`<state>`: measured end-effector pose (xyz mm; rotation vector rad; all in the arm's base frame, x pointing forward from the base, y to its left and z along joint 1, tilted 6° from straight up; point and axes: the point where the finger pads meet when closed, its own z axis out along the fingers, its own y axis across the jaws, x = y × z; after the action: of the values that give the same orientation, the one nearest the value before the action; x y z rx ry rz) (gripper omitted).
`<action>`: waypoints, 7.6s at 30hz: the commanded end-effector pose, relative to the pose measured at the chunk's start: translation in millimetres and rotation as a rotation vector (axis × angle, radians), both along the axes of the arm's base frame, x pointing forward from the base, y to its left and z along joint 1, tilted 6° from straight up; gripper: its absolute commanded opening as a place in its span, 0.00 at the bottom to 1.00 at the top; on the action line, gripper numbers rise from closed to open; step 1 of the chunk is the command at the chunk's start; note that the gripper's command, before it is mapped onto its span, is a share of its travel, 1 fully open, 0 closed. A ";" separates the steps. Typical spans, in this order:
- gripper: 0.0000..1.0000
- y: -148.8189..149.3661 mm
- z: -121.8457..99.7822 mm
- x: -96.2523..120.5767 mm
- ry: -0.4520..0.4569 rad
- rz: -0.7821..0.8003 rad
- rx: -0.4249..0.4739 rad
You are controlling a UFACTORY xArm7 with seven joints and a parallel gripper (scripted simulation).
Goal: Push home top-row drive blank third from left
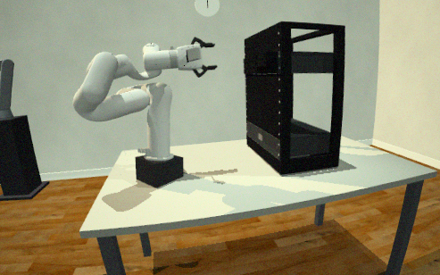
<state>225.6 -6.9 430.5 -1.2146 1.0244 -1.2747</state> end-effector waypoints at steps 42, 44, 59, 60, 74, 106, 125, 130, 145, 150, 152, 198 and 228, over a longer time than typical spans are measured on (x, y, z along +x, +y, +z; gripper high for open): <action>1.00 -9.6 -23.6 -9.9 0.047 -0.043 0.155; 1.00 -9.6 -23.6 -9.9 0.047 -0.043 0.155; 1.00 -7.4 -23.1 7.0 0.047 -0.043 0.155; 1.00 -6.8 -23.0 11.3 0.047 -0.043 0.155; 1.00 0.2 -21.6 63.6 0.047 -0.043 0.155; 1.00 0.2 -21.6 63.6 0.047 -0.043 0.155; 1.00 -8.9 -23.5 -5.8 0.047 -0.041 0.162; 1.00 -8.9 -23.5 -5.8 0.048 -0.040 0.178; 1.00 -9.0 -23.6 -6.0 0.053 -0.029 0.286; 1.00 -9.0 -23.6 -6.1 0.057 -0.022 0.358; 1.00 -9.0 -23.6 -6.1 0.058 -0.018 0.392; 1.00 -9.3 -24.0 -7.8 0.102 0.092 1.421; 1.00 -9.3 -24.1 -9.2 0.127 0.182 2.188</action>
<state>216.8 -16.2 405.5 0.2917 1.4757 0.3487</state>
